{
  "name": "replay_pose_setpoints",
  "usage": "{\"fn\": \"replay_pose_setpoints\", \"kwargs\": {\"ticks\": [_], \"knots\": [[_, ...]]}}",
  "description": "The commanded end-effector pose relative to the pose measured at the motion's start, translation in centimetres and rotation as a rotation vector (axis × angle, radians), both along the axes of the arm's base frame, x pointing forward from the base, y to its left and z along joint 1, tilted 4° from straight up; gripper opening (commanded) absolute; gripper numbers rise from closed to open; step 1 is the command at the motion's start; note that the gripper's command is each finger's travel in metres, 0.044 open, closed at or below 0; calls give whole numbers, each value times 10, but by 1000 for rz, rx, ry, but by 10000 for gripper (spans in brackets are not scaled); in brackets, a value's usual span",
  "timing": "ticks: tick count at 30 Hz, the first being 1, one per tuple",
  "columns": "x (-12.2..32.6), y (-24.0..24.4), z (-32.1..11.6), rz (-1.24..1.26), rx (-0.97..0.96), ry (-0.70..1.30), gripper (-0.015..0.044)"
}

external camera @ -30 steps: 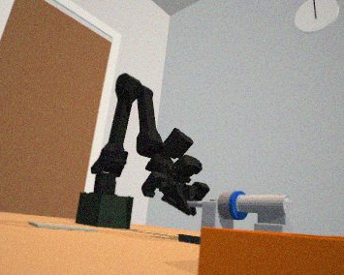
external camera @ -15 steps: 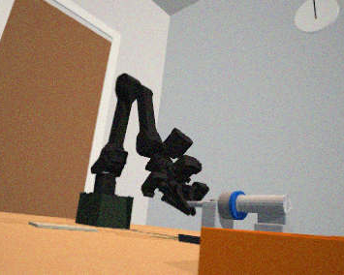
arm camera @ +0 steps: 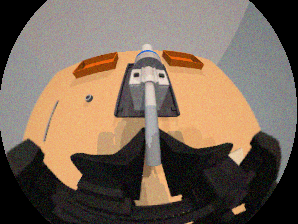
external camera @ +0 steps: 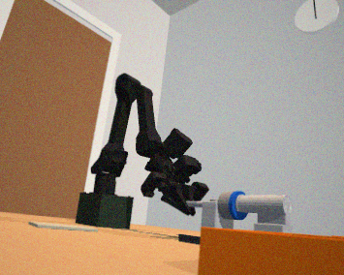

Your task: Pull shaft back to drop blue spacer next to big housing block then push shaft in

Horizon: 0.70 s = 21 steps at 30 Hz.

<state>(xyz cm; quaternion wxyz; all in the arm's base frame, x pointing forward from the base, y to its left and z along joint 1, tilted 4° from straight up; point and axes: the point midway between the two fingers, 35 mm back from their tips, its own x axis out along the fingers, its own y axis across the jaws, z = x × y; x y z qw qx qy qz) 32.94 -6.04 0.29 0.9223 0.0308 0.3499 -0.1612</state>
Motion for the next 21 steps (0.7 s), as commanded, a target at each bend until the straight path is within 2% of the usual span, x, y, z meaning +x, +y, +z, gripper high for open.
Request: {"fn": "replay_pose_setpoints", "kwargs": {"ticks": [1, 21], "knots": [[-1, 0, 0, -2, 2, -1, 0], [-2, 1, 0, -2, 3, -1, 0]]}}
